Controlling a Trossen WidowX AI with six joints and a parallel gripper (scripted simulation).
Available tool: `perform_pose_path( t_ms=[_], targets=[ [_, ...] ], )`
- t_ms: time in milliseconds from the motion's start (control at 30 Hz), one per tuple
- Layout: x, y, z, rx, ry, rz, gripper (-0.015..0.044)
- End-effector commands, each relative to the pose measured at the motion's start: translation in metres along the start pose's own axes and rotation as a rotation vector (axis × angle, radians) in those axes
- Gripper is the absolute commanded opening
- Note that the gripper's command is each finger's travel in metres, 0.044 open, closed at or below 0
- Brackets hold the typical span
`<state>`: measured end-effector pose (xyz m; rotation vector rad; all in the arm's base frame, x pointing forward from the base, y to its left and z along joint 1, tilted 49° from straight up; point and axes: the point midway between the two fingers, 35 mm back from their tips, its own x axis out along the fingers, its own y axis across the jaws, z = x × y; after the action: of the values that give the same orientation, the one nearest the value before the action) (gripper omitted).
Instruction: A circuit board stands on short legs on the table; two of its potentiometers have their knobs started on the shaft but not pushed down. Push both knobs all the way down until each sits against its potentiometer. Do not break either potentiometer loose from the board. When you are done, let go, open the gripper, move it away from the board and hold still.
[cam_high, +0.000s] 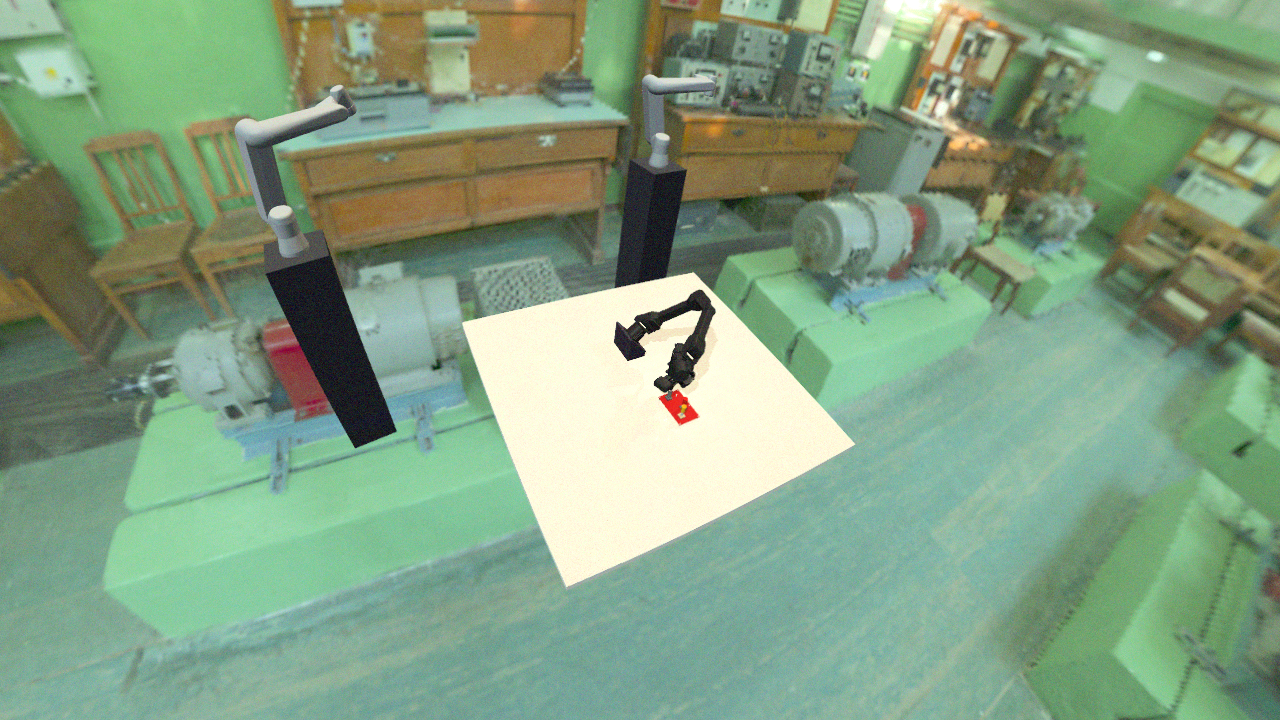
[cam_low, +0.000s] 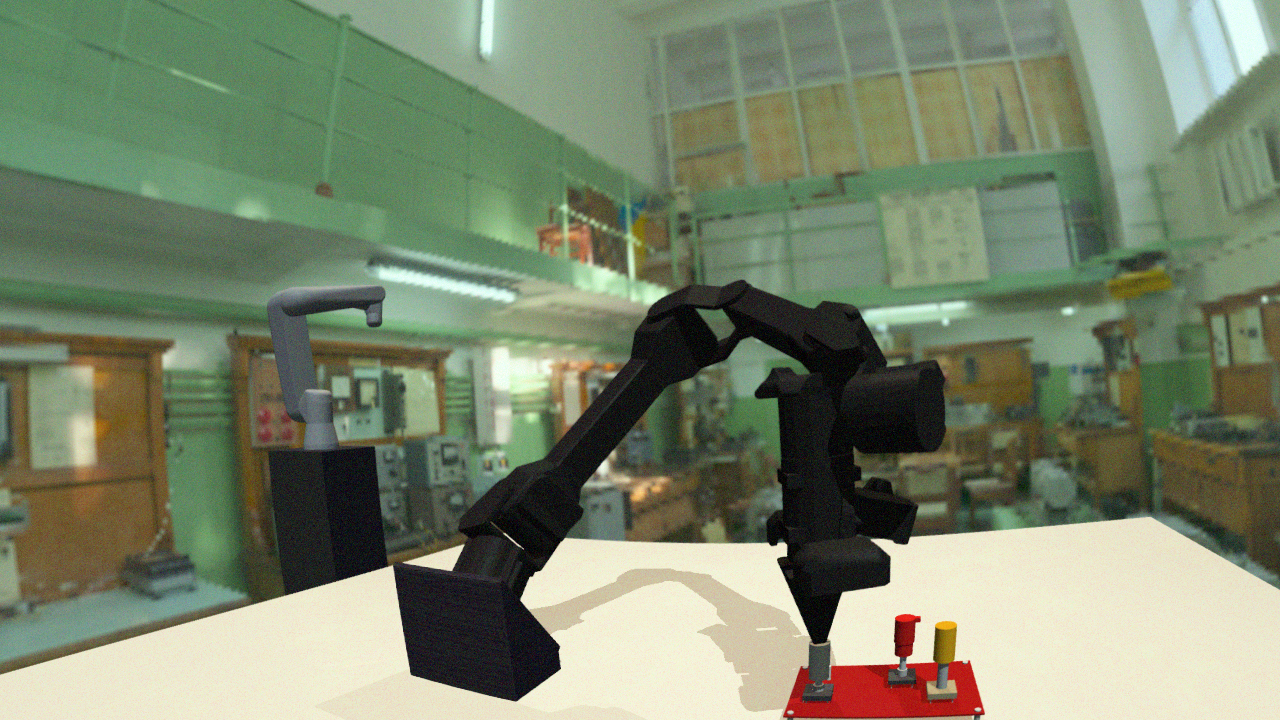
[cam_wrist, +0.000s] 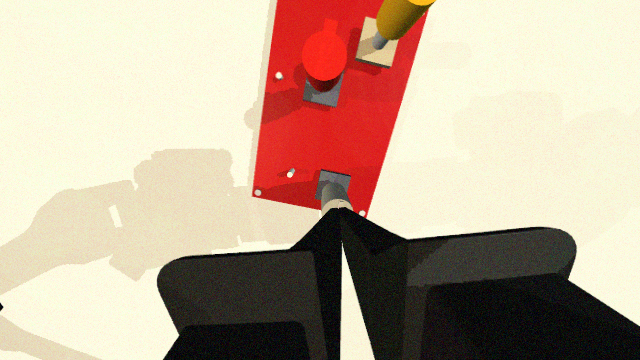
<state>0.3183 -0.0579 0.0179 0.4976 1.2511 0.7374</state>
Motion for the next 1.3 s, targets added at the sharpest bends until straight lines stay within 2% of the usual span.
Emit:
perform_pose_path(
  t_ms=[0,1267],
  targets=[
    [0.0051,0.0012,0.0019,-0.009,0.003,0.005,0.0],
    [0.009,0.0012,0.0019,-0.009,0.003,0.005,0.0]
  ],
)
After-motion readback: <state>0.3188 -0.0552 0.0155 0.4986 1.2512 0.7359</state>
